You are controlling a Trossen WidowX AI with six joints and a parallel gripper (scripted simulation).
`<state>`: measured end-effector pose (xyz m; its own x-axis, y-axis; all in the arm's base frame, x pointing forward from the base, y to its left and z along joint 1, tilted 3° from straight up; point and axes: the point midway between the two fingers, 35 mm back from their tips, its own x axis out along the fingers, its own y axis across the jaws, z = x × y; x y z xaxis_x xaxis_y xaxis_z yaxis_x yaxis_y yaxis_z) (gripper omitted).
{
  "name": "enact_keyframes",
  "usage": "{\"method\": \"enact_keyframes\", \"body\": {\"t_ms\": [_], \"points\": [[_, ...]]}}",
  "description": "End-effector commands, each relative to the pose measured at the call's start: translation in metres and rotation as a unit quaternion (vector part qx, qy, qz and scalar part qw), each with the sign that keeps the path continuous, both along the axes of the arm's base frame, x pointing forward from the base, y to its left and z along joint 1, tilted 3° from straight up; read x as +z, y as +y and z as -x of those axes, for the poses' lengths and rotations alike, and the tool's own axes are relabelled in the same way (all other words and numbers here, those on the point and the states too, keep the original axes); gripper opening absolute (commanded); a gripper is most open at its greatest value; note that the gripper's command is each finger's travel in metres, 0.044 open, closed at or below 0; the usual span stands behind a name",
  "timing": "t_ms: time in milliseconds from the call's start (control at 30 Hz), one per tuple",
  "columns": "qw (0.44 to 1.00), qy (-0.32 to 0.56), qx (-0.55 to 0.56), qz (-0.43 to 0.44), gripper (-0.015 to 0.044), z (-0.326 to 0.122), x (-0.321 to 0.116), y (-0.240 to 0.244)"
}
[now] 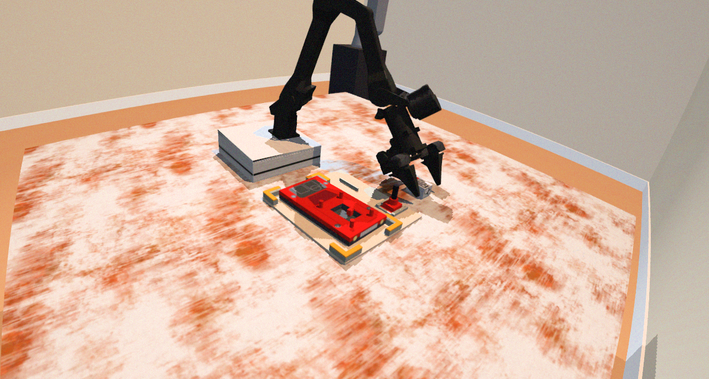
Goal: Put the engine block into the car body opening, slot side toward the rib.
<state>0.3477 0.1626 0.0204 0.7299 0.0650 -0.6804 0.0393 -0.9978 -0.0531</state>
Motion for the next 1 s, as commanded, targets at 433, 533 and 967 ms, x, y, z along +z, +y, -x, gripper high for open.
{"method": "enact_keyframes", "body": {"t_ms": [433, 533, 967], "points": [[1.0, 0.009, -0.002, 0.003, 0.044, 0.034, 0.03, -0.002], [1.0, 0.004, 0.001, 0.0, 0.044, 0.028, 0.031, 0.002], [1.0, 0.004, 0.001, 0.0, 0.044, 0.028, 0.031, 0.002]]}}
